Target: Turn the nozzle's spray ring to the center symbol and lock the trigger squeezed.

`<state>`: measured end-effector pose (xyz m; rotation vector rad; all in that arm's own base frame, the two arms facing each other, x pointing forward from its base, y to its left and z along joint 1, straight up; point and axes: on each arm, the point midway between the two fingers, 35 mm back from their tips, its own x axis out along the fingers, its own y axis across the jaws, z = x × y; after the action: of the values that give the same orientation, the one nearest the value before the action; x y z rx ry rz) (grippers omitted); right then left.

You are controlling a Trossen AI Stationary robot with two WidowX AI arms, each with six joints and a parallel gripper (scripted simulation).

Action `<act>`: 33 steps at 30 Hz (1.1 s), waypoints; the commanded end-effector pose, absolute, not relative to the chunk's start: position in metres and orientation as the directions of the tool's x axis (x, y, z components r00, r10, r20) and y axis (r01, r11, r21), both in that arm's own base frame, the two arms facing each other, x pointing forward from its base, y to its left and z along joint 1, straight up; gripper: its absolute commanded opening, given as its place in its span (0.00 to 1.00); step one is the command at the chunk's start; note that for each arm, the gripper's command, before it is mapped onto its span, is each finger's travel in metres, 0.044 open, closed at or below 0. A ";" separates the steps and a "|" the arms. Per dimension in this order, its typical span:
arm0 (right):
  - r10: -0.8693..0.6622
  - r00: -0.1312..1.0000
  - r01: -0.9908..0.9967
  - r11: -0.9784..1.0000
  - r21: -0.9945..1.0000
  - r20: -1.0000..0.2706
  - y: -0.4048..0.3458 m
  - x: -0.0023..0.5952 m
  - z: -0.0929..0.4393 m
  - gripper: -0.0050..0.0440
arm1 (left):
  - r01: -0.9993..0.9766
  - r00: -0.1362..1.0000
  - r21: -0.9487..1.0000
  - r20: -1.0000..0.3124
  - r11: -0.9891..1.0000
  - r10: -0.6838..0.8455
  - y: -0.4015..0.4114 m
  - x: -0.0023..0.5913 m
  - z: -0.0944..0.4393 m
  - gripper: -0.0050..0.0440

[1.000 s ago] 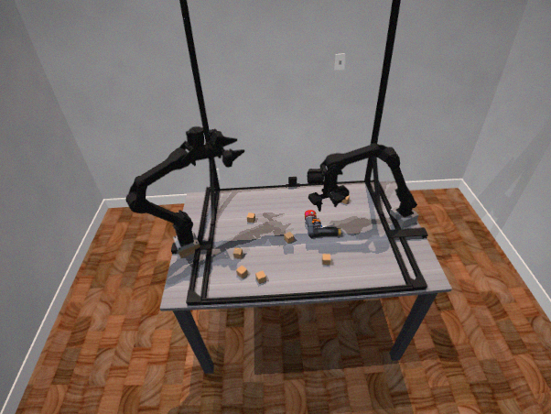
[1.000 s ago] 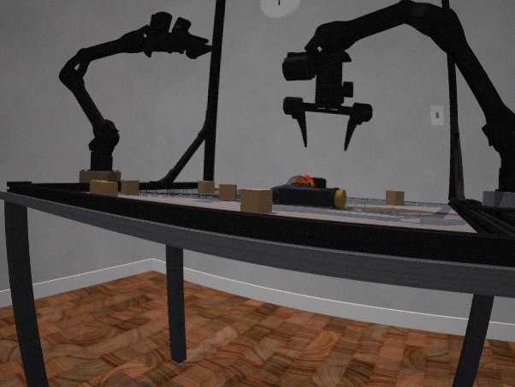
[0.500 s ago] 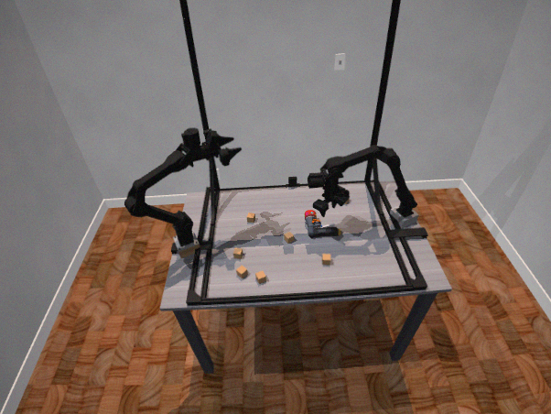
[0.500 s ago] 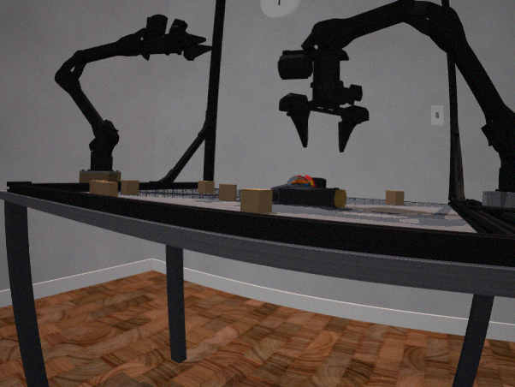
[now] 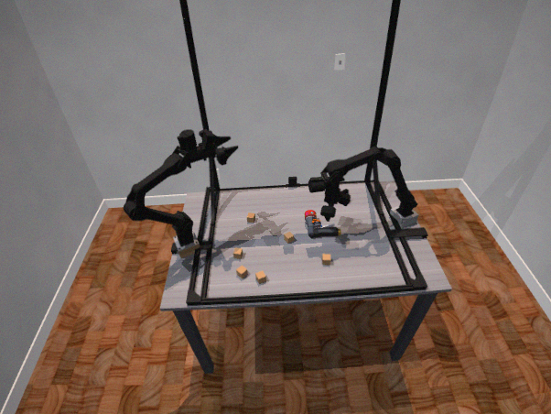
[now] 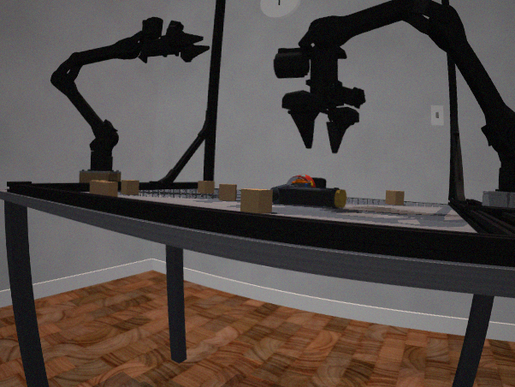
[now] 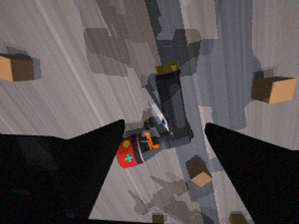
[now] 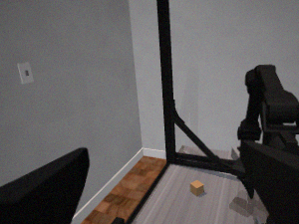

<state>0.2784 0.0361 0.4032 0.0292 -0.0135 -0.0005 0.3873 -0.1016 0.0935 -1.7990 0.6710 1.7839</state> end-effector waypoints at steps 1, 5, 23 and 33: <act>-0.001 1.000 0.001 1.000 0.013 0.029 0.038 0.275 0.402 0.92 | -0.569 0.005 -0.007 -1.000 -0.822 0.005 -0.096 0.389 0.090 0.92; 0.000 0.999 0.000 1.000 0.002 0.047 0.039 0.271 0.403 0.92 | -0.458 0.001 -0.001 -1.000 -0.889 0.001 -0.091 0.390 0.089 0.92; 0.000 0.999 0.000 1.000 0.000 0.050 0.039 0.271 0.403 0.92 | -0.438 0.000 0.000 -1.000 -0.899 0.000 -0.091 0.392 0.070 0.92; 0.000 0.999 0.000 1.000 0.000 0.050 0.039 0.271 0.403 0.92 | -0.438 0.000 0.000 -1.000 -0.899 0.000 -0.091 0.393 0.057 0.92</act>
<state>0.2706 0.0400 0.4030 0.0044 -0.0486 0.0037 0.3954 -0.0912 0.0679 -1.9845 0.4558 1.9481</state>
